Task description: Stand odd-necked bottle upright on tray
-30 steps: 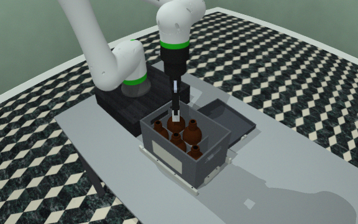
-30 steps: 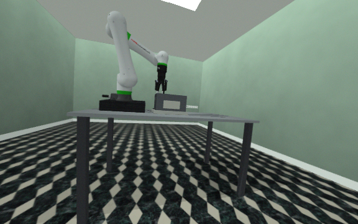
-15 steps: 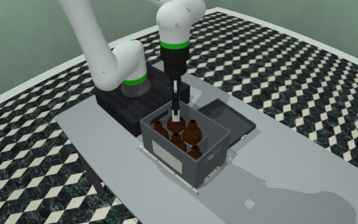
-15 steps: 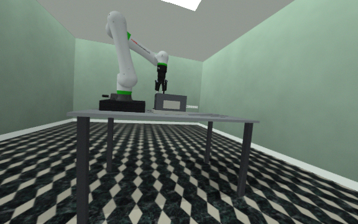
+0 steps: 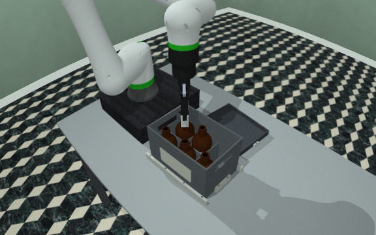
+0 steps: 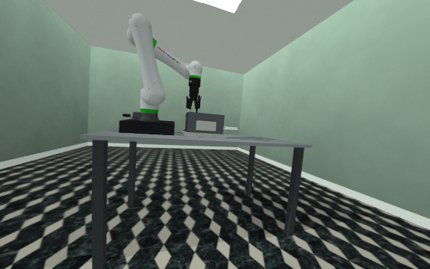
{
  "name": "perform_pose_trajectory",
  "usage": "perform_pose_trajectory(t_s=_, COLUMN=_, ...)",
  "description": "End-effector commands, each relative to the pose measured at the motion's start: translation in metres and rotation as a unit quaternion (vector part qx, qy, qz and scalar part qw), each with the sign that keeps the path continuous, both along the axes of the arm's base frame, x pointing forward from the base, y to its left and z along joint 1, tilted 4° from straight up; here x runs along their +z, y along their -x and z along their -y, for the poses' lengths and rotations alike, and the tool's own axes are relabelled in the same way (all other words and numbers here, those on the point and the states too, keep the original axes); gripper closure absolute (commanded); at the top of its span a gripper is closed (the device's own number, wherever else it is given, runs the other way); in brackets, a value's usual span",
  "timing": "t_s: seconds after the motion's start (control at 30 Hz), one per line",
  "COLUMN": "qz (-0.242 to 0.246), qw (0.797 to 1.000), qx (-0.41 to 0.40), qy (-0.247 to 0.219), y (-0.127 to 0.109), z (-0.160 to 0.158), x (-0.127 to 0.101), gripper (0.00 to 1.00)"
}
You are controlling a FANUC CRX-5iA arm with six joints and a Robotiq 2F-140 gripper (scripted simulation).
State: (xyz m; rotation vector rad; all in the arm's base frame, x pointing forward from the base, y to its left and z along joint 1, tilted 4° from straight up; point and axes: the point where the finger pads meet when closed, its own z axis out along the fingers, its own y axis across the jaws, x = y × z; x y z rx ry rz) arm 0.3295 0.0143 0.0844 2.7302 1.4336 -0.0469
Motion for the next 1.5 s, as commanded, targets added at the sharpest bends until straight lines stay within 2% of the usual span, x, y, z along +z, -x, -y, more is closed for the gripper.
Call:
perform_pose_trajectory(t_s=0.0, qz=0.001, qw=1.0, qx=0.0, qy=0.0, y=-0.001, z=0.0, x=0.003, gripper=0.56)
perform_pose_trajectory(t_s=0.23, qz=0.001, qw=1.0, qx=0.0, qy=0.0, y=-0.001, z=-0.001, x=0.013, gripper=0.56)
perform_pose_trajectory(t_s=0.67, qz=0.001, qw=1.0, qx=0.0, qy=0.0, y=0.0, z=-0.004, x=0.056, gripper=0.56)
perform_pose_trajectory(t_s=0.97, qz=0.001, qw=1.0, qx=0.0, qy=0.0, y=0.0, z=-0.005, x=0.075, gripper=0.56)
perform_pose_trajectory(t_s=1.4, qz=0.001, qw=1.0, qx=0.0, qy=0.0, y=0.0, z=-0.005, x=0.083, gripper=0.56)
perform_pose_trajectory(t_s=1.43, qz=0.001, qw=1.0, qx=0.0, qy=0.0, y=0.0, z=-0.005, x=0.083, gripper=0.9)
perform_pose_trajectory(t_s=1.47, qz=0.001, qw=1.0, qx=0.0, qy=0.0, y=0.0, z=-0.005, x=0.083, gripper=0.9)
